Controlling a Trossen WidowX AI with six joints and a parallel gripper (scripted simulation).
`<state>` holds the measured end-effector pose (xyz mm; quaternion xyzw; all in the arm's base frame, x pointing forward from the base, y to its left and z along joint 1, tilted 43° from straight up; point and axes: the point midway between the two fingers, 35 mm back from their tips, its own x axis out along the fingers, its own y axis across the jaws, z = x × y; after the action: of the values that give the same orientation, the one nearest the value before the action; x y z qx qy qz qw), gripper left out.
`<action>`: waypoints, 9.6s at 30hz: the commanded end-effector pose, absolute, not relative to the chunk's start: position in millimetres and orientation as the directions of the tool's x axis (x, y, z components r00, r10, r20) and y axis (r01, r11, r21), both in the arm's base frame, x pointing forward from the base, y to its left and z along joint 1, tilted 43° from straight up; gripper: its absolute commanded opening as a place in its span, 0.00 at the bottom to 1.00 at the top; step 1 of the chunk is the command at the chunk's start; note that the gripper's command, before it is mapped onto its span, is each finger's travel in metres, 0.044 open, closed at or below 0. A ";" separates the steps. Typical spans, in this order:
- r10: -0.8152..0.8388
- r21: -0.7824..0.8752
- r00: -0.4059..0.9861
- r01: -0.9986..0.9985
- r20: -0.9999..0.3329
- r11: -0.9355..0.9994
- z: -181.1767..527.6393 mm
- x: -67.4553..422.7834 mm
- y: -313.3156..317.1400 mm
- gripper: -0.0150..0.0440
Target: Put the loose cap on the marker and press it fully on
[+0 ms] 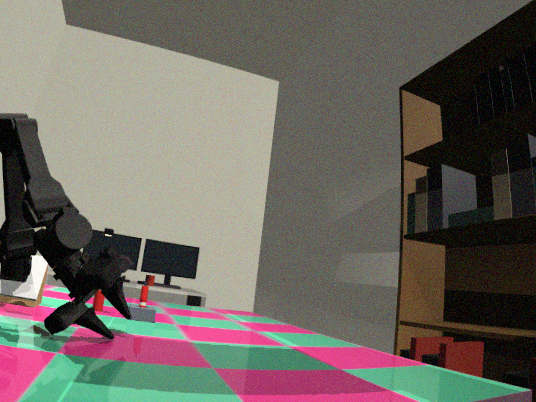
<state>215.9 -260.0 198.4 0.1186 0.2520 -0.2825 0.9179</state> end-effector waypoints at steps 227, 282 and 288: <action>-0.675 -0.670 -0.023 -0.101 -0.737 0.735 38.4 331.9 -5.2 0.25; -0.674 -0.670 -0.024 0.142 -0.739 0.729 85.1 334.4 40.8 0.33; -0.674 -0.670 -0.024 0.142 -0.739 0.729 85.1 334.4 40.8 0.25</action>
<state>334.8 41.0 85.7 -0.2064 0.6477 -0.3034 0.6677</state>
